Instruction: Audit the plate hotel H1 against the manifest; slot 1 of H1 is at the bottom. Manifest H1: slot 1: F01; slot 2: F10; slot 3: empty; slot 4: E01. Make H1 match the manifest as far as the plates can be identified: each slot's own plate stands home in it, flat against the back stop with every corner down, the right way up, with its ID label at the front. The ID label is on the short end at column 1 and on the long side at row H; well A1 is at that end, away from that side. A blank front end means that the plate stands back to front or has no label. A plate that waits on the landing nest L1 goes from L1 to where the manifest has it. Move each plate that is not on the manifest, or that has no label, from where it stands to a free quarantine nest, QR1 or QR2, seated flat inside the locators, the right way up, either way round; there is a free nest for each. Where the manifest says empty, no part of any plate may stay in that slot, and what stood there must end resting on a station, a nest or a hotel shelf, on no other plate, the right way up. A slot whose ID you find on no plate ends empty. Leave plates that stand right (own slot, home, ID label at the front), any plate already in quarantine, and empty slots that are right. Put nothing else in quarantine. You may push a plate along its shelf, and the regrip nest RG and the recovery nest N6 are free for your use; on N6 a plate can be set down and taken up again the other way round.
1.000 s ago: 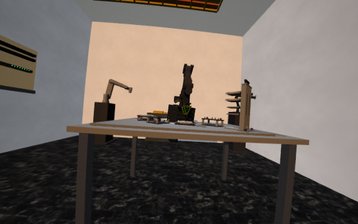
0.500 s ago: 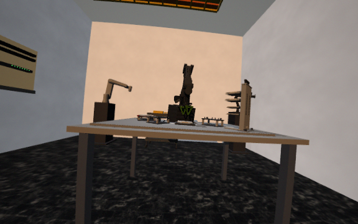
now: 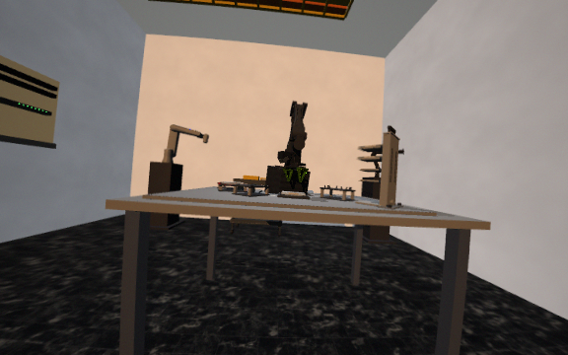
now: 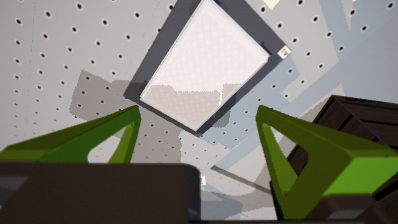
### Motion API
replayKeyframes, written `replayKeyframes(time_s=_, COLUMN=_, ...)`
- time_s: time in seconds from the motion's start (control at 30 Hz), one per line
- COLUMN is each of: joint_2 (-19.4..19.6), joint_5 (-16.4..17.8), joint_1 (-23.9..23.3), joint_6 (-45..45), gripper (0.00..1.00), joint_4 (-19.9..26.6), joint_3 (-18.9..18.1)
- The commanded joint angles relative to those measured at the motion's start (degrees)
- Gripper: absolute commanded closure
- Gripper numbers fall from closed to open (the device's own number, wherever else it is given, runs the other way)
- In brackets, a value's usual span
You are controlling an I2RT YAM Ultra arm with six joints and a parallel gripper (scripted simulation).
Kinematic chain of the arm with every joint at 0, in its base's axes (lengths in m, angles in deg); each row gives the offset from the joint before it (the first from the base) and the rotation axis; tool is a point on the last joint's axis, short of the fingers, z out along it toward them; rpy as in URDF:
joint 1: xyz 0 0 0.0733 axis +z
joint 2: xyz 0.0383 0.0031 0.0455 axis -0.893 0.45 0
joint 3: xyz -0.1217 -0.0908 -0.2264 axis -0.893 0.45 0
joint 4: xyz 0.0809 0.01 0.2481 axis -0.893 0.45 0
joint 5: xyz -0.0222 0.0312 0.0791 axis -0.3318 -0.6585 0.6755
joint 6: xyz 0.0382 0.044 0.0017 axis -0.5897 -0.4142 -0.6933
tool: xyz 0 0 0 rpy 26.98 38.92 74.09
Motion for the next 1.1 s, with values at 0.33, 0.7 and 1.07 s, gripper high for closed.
replayKeyframes(time_s=0.33, joint_2=-0.46, joint_5=-0.35, joint_1=-0.03, joint_6=15.17, gripper=0.00, joint_4=0.14, joint_3=-0.15)
replayKeyframes(time_s=0.7, joint_2=-0.46, joint_5=-0.35, joint_1=-0.04, joint_6=25.30, gripper=0.00, joint_4=0.14, joint_3=-0.15)
replayKeyframes(time_s=1.07, joint_2=-0.46, joint_5=-0.34, joint_1=-0.03, joint_6=37.90, gripper=0.00, joint_4=0.14, joint_3=-0.15)
